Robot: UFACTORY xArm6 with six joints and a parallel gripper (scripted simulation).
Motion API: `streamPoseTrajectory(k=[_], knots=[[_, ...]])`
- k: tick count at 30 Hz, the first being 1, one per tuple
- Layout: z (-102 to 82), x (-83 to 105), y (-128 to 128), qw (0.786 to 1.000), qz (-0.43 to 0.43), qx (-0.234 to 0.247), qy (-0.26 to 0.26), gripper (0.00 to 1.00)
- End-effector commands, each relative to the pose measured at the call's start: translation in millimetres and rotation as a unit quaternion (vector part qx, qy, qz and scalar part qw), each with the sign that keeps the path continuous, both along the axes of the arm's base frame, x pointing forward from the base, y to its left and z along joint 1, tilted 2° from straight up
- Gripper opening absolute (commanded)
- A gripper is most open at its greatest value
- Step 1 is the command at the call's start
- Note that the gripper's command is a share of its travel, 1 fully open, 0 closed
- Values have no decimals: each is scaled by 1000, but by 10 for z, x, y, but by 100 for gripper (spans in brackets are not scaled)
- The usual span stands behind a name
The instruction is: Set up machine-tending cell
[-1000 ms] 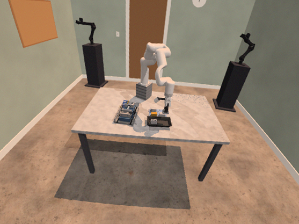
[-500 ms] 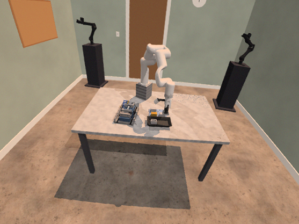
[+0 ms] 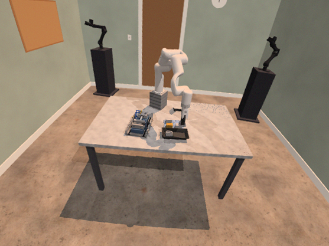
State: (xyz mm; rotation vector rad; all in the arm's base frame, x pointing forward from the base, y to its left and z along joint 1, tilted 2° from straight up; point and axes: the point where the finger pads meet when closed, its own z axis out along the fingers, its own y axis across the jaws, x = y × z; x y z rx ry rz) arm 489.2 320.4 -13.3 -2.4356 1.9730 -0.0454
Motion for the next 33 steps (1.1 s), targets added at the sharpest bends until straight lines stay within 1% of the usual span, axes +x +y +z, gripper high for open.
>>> streamPoseTrajectory(k=[1, 16, 31, 33], knots=[[12, 17, 11, 1000, 0, 2, -2, 0], [-122, 22, 10, 1000, 0, 1, -2, 0], [-396, 34, 9, 1000, 0, 1, -2, 0], [-396, 34, 9, 1000, 0, 1, -2, 0]])
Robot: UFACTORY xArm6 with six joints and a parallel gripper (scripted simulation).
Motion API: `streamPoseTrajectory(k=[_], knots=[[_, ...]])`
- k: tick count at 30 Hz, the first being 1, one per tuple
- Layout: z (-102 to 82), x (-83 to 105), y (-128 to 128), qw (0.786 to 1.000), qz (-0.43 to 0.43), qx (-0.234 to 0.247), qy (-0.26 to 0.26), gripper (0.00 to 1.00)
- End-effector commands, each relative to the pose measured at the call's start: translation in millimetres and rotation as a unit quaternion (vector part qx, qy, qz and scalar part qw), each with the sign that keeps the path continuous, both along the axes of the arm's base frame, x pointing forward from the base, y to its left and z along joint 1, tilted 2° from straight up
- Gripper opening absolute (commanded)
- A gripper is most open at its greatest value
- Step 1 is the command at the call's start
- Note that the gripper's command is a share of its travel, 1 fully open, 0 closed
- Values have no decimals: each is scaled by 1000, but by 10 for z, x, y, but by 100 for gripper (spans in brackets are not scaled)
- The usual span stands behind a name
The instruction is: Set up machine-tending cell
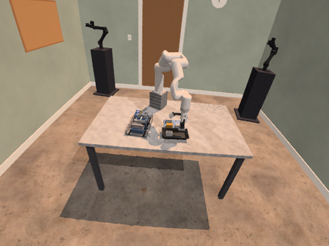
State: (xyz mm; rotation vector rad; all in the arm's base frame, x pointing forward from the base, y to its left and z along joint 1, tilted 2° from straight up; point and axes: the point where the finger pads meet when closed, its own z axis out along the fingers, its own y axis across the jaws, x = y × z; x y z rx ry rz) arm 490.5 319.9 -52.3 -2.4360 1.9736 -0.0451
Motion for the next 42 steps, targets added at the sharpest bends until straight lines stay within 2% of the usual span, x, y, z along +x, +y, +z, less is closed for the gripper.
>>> streamPoseTrajectory(k=[1, 15, 31, 42], knots=[[-26, 22, 14, 1000, 0, 2, -3, 0], [-300, 34, 12, 1000, 0, 2, -3, 0], [-489, 43, 11, 1000, 0, 2, -3, 0], [-544, 45, 11, 1000, 0, 2, -3, 0]])
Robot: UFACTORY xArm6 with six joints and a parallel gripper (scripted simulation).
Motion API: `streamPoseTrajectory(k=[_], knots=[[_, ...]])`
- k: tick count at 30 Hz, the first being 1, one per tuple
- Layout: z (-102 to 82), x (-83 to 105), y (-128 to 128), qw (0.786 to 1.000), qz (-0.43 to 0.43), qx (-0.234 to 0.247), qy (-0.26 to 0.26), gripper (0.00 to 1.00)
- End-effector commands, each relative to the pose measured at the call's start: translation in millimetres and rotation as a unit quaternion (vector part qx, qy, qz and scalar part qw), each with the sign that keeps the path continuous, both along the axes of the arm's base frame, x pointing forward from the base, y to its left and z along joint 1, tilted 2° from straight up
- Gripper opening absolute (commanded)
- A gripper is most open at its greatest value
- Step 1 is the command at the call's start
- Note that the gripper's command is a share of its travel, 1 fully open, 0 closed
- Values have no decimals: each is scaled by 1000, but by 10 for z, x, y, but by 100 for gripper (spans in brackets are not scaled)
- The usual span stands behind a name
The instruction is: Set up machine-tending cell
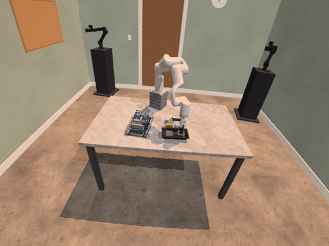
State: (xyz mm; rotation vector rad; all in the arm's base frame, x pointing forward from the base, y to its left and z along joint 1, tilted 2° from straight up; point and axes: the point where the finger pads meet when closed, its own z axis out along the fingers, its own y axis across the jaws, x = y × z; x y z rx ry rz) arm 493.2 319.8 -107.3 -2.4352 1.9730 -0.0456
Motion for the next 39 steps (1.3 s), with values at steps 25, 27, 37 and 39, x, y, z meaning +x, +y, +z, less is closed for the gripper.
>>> streamPoseTrajectory(k=[25, 27, 37, 39], knots=[[-8, 19, 12, 1000, 0, 1, -2, 0], [-8, 19, 12, 1000, 0, 1, -2, 0], [-27, 19, 12, 1000, 0, 1, -2, 0], [-35, 19, 12, 1000, 0, 1, -2, 0]])
